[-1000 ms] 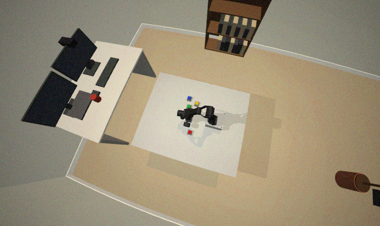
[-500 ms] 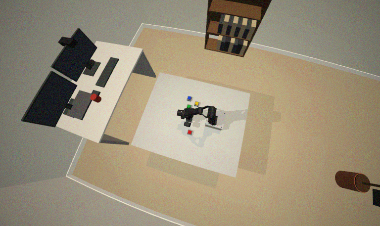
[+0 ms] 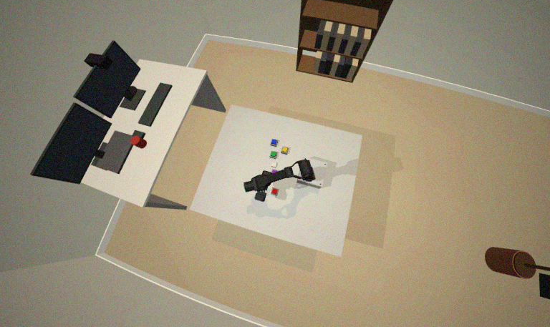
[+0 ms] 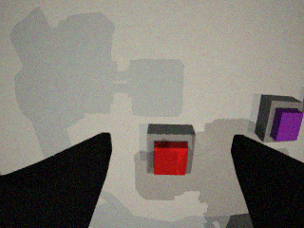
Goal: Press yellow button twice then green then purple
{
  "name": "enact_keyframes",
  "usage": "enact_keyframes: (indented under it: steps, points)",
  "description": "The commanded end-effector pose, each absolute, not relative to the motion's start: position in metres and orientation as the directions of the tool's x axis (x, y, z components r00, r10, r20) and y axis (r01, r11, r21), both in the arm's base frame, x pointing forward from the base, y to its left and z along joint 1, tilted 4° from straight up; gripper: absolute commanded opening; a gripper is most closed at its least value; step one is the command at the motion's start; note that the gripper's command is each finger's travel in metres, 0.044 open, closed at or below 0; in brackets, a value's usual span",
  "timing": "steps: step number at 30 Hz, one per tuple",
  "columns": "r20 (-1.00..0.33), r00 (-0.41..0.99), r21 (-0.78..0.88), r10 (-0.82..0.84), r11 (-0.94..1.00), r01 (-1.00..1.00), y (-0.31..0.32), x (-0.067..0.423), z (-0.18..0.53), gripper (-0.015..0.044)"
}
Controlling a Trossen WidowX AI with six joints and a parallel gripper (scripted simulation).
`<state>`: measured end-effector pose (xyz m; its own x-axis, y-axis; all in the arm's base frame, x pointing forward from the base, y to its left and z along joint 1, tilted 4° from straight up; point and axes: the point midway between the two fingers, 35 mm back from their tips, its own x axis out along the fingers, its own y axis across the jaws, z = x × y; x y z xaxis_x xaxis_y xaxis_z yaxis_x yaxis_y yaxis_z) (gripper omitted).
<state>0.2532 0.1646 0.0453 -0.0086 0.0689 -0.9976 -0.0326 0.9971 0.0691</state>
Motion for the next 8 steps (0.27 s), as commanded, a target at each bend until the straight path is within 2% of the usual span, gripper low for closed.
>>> enact_keyframes:
  steps: [1, 8]
  points:
    - [-0.997, -0.028, 0.07, 0.07, 0.997, -0.03, 0.2041, 0.2403, 0.0591, 0.0387]
    - [-0.997, -0.028, 0.071, 0.07, 0.997, -0.03, 0.2065, 0.2394, 0.0601, 0.04]
